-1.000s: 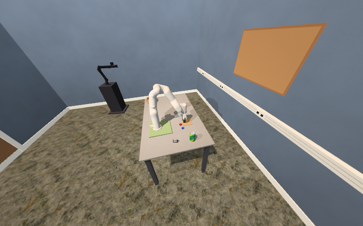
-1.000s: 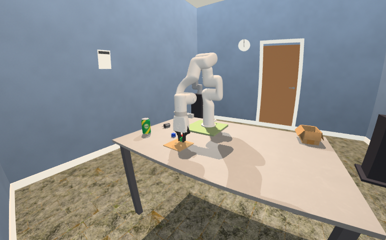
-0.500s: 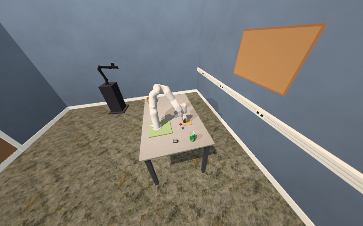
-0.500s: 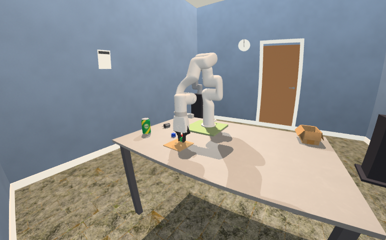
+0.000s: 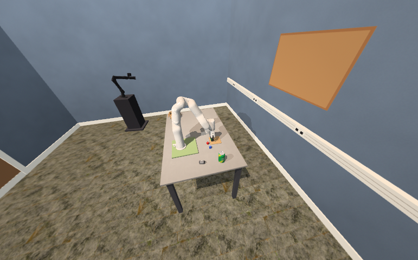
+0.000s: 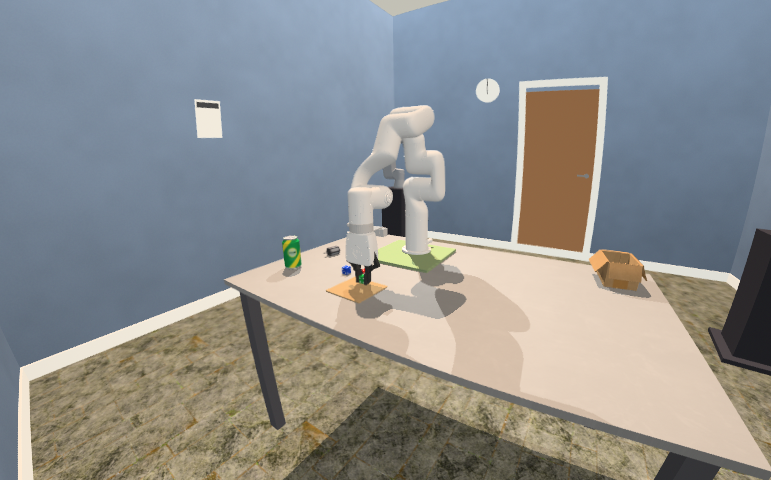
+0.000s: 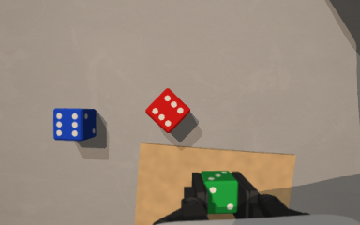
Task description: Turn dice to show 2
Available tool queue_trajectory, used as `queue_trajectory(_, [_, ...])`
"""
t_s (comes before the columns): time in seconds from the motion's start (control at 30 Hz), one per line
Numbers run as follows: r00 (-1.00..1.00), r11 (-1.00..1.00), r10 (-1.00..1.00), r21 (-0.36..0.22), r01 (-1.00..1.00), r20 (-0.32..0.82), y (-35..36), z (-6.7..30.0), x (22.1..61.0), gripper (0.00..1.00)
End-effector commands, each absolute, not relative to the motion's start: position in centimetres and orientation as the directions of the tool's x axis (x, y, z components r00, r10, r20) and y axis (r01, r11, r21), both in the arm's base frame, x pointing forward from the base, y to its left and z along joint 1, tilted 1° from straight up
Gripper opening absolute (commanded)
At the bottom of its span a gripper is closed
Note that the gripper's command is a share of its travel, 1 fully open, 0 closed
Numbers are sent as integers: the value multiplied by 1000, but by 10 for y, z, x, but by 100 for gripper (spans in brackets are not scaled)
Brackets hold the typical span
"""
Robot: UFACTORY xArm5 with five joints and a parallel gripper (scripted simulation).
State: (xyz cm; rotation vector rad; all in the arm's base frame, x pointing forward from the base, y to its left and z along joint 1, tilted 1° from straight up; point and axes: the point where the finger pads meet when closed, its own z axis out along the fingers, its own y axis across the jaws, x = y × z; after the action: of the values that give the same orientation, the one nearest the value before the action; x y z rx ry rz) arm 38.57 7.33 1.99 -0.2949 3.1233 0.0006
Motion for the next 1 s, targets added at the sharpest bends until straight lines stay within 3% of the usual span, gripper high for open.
queue_trajectory(0.0, [-982,982,-187,0,-187,-8,74,21,387,21])
queue_trajectory(0.97, [-982,982,-187,0,-187,-8,74,17,387,21])
